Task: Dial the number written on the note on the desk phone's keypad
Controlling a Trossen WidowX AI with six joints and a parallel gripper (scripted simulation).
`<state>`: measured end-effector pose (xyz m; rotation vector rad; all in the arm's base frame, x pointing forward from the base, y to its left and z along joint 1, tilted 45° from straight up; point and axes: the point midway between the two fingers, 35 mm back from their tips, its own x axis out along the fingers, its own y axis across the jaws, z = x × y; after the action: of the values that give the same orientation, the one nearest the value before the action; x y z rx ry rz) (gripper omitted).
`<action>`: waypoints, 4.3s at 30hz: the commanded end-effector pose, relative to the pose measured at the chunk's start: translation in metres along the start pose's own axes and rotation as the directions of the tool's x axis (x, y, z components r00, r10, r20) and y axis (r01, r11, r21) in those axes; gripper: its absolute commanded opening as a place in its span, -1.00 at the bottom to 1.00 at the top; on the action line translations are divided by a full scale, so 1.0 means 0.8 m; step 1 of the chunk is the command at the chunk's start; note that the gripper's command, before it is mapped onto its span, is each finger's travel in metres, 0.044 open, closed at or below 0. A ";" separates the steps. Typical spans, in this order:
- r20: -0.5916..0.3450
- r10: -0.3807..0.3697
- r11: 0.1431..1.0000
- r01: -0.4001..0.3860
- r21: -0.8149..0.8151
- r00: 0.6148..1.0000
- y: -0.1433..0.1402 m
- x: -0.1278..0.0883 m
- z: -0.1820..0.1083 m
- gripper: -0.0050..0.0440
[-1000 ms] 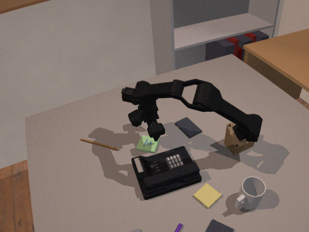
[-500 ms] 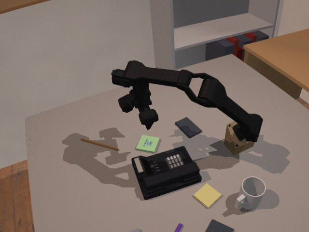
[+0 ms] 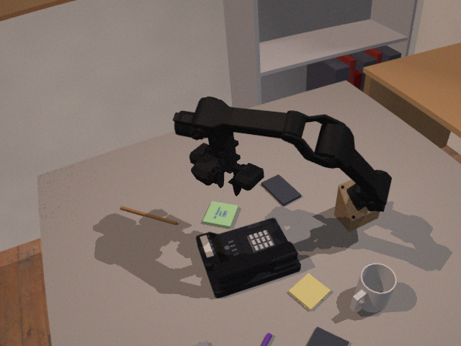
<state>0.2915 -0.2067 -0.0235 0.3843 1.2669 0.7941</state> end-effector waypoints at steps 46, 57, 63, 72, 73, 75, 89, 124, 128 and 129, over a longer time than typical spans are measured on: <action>0.023 -0.026 0.527 0.033 -0.850 0.999 0.111 0.110 0.031 -1.00; 0.023 -0.026 0.527 0.033 -0.849 0.999 0.110 0.129 0.032 -1.00; 0.023 -0.026 0.527 0.033 -0.849 0.999 0.110 0.137 0.032 -1.00; 0.023 -0.026 0.527 0.033 -0.850 0.999 0.110 0.145 0.032 -1.00; 0.023 -0.026 0.527 0.033 -0.850 0.999 0.110 0.145 0.032 -1.00; 0.023 -0.026 0.527 0.033 -0.850 0.999 0.110 0.145 0.032 -1.00; 0.023 -0.026 0.527 0.033 -0.850 0.999 0.110 0.145 0.032 -1.00; 0.023 -0.026 0.527 0.033 -0.850 0.999 0.111 0.110 0.031 -1.00; 0.023 -0.026 0.527 0.033 -0.850 0.999 0.111 0.110 0.031 -1.00; 0.023 -0.026 0.527 0.033 -0.850 0.999 0.111 0.110 0.031 -1.00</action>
<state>0.2933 -0.0762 -0.0239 -0.4405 0.7249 1.2833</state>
